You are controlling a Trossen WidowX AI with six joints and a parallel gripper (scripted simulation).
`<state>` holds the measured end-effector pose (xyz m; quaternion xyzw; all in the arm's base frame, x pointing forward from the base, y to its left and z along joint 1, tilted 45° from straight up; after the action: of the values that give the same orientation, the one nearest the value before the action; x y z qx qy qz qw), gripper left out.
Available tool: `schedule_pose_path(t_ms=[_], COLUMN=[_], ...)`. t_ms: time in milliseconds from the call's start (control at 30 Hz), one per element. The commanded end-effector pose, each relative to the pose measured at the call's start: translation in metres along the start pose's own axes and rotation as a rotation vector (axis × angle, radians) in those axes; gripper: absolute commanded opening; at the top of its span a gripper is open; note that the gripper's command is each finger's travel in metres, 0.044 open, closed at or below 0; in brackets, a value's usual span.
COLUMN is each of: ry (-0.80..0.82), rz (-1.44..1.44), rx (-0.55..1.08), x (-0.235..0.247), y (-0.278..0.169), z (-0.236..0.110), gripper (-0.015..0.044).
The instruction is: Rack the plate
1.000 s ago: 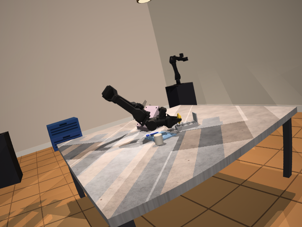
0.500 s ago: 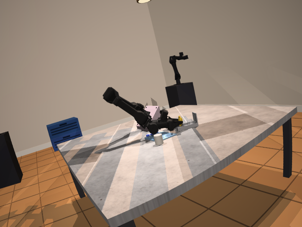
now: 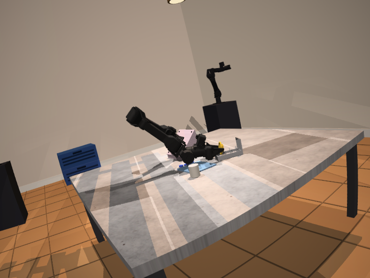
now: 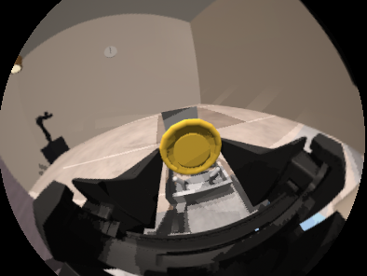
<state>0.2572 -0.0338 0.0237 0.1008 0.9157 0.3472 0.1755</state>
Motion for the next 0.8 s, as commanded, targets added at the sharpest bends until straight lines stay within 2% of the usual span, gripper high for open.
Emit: schedule_pose_path(t_ms=[0,200,533,767], ry=[0.0,0.0,0.001,0.02], rz=[0.0,0.0,0.003,0.026], rx=[0.0,0.0,0.0,-0.001], x=[0.0,0.0,-0.001,-0.002], y=[0.0,0.0,0.004,0.073], z=[0.0,0.0,0.0,-0.005], gripper=[0.0236,0.0394,0.04,0.04])
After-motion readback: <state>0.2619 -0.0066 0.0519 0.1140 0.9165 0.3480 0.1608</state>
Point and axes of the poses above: the point midway between the two fingers, 35 mm back from their tips, its own z axis out along the fingers, its own x axis across the jaws, y = z × x, the point moved 10 cm from there along -z, back along the fingers, and after that the axes turned 6 degrees about z, right-handed, at the moved point
